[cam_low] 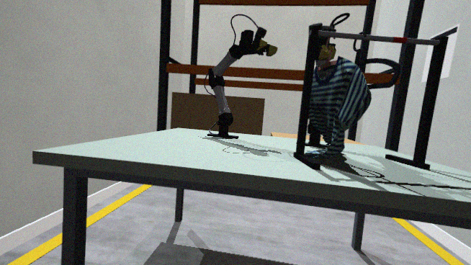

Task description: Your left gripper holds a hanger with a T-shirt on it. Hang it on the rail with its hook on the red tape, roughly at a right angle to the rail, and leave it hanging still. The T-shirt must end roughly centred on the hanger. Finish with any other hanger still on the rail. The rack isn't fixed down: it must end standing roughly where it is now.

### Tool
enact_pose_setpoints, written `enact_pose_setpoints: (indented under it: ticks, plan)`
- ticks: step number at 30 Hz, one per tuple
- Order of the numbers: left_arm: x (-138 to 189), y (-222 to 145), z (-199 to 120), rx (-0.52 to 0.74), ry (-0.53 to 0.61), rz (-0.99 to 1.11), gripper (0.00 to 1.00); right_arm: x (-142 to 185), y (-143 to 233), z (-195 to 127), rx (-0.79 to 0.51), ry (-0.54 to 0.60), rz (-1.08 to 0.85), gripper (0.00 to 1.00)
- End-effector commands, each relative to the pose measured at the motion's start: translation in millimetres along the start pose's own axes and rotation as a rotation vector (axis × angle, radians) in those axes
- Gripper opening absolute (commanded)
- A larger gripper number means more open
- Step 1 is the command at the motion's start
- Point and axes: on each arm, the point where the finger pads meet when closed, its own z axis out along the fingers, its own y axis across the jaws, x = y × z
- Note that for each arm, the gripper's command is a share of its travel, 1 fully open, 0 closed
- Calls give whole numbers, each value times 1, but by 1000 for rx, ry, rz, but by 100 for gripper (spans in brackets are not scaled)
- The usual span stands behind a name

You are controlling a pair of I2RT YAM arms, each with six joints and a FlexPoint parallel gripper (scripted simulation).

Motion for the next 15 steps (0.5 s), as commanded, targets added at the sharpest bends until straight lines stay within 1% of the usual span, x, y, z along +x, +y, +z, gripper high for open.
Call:
enact_pose_setpoints:
  ticks: [1, 3, 9, 11, 13, 15]
  plan:
    - [-21, 4, -3, -10, -67, -51, 0, -6, 0, -2, 3, -16, 2, 100]
    - [-18, 1, 1, -8, -47, -38, 0, -6, 0, -2, 3, -16, 2, 100]
    - [-23, 3, 0, -20, -48, -37, 0, -6, 0, -2, 3, -16, 2, 100]
    - [-28, 7, -6, -21, -55, -45, 0, -6, 0, -2, 3, -16, 2, 100]
    - [-39, 5, -8, -12, -89, -66, 0, -6, 0, -2, 3, -16, 2, 100]
    - [-41, 3, -9, -2, -93, -68, 0, -6, 0, -2, 3, -16, 2, 100]
